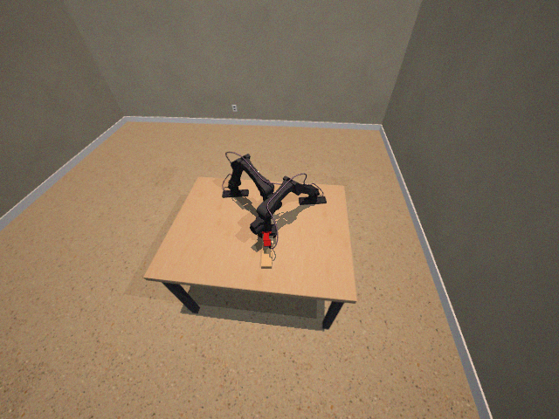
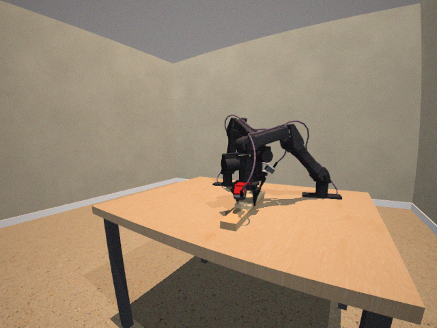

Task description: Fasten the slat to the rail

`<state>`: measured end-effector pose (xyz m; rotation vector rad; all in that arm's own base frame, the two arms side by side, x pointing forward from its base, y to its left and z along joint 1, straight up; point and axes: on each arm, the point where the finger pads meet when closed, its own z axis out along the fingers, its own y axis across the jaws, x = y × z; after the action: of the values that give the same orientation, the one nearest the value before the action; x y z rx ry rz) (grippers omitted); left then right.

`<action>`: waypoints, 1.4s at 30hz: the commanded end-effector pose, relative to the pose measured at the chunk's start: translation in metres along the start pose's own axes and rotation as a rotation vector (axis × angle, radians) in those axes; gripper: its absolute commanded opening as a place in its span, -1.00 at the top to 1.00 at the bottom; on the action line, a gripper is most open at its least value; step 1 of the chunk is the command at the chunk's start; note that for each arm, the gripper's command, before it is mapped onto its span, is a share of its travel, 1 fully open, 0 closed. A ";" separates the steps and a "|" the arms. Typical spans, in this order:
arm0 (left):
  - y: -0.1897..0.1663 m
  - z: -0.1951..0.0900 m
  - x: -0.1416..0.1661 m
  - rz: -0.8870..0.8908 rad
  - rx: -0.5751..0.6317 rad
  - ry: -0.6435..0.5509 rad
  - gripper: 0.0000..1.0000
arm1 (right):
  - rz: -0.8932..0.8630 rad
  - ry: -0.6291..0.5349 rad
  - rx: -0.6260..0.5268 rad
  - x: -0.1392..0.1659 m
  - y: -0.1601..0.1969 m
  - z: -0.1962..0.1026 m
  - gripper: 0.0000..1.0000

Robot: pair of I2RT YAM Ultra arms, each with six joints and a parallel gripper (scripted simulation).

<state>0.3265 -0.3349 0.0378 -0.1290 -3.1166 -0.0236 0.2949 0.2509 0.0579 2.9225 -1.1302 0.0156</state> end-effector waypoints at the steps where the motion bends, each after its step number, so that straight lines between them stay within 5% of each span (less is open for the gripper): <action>1: -0.001 -0.006 -0.001 0.000 0.010 -0.011 -0.45 | -0.128 -0.010 0.018 -0.003 -0.002 -0.008 0.32; 38: -0.001 -0.006 -0.001 0.000 0.010 -0.011 -0.45 | -0.128 -0.010 0.017 -0.003 -0.002 0.001 0.32; 39: -0.001 -0.006 -0.001 0.000 0.010 -0.011 -0.45 | -0.127 -0.007 0.017 -0.002 -0.002 0.000 0.55; 42: -0.001 -0.006 -0.001 0.000 0.010 -0.011 -0.45 | -0.121 0.003 0.016 0.000 -0.003 -0.003 0.63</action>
<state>0.3265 -0.3349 0.0378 -0.1290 -3.1166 -0.0236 0.2949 0.2509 0.0564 2.9860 -0.9514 0.0158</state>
